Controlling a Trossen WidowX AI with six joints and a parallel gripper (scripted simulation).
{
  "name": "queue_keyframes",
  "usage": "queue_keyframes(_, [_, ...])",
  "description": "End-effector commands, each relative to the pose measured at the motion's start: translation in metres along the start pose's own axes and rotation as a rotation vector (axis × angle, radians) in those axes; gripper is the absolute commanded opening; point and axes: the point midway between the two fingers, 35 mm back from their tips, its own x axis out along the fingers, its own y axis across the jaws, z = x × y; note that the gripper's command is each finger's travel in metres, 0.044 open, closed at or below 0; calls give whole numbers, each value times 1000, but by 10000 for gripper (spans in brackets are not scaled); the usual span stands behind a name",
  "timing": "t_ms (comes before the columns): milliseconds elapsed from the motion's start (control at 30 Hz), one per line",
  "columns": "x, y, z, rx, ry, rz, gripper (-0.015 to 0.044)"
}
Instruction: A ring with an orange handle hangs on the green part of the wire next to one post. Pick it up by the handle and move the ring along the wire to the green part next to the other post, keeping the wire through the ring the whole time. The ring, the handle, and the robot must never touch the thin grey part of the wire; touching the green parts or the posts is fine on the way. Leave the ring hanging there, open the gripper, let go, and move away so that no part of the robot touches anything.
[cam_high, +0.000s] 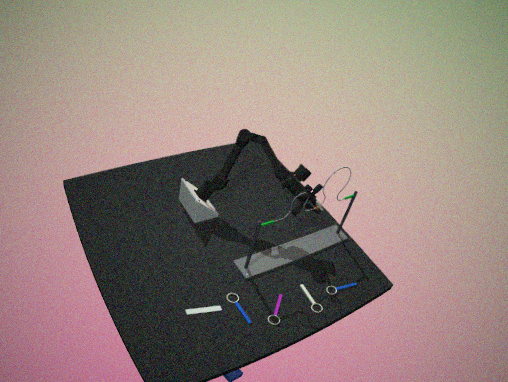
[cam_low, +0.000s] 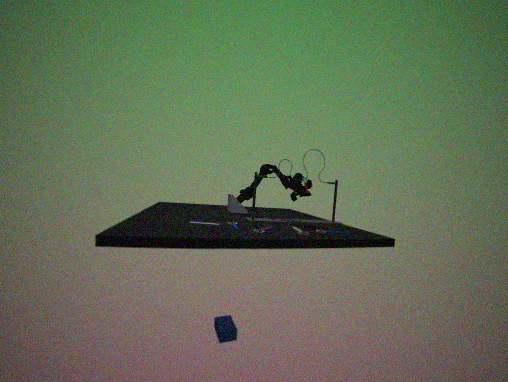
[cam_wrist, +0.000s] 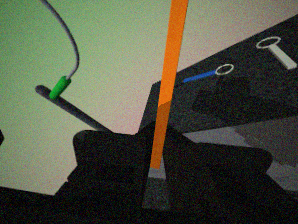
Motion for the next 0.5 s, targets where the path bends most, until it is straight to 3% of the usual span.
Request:
queue_keyframes(0, [-3,-12,1,-80,10,-43,-150])
queue_keyframes(467, [-14,-56,11,-338,43,-195,-150])
